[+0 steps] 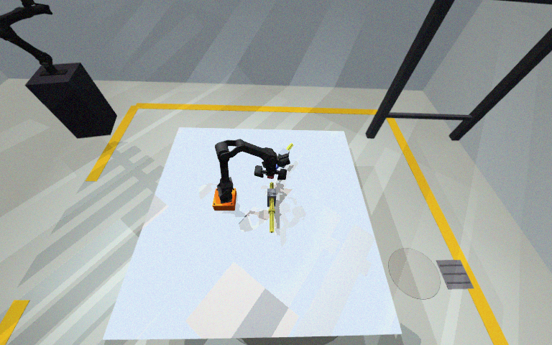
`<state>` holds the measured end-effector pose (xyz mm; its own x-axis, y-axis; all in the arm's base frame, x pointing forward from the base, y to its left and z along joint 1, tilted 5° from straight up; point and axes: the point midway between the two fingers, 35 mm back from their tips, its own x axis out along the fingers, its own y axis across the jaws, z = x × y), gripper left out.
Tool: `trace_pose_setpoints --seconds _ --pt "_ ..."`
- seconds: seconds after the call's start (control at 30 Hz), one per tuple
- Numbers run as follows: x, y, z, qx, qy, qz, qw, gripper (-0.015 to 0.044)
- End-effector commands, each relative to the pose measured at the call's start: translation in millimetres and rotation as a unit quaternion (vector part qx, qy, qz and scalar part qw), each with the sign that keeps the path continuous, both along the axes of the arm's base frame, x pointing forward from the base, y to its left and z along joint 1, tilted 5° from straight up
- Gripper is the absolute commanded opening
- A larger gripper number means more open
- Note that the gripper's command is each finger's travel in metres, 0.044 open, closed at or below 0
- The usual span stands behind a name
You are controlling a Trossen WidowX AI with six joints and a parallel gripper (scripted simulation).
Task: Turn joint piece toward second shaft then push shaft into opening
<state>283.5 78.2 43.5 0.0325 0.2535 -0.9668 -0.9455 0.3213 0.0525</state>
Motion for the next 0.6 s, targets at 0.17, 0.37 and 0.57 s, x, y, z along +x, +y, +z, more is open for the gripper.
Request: trace_pose_setpoints --seconds 0.17,0.37,0.57 --pt "1 2 17 -0.129 0.042 0.007 0.991 0.044" --pt "2 2 27 -0.184 0.052 0.013 0.981 0.044" --pt "2 2 27 -0.184 0.052 0.013 0.981 0.044"
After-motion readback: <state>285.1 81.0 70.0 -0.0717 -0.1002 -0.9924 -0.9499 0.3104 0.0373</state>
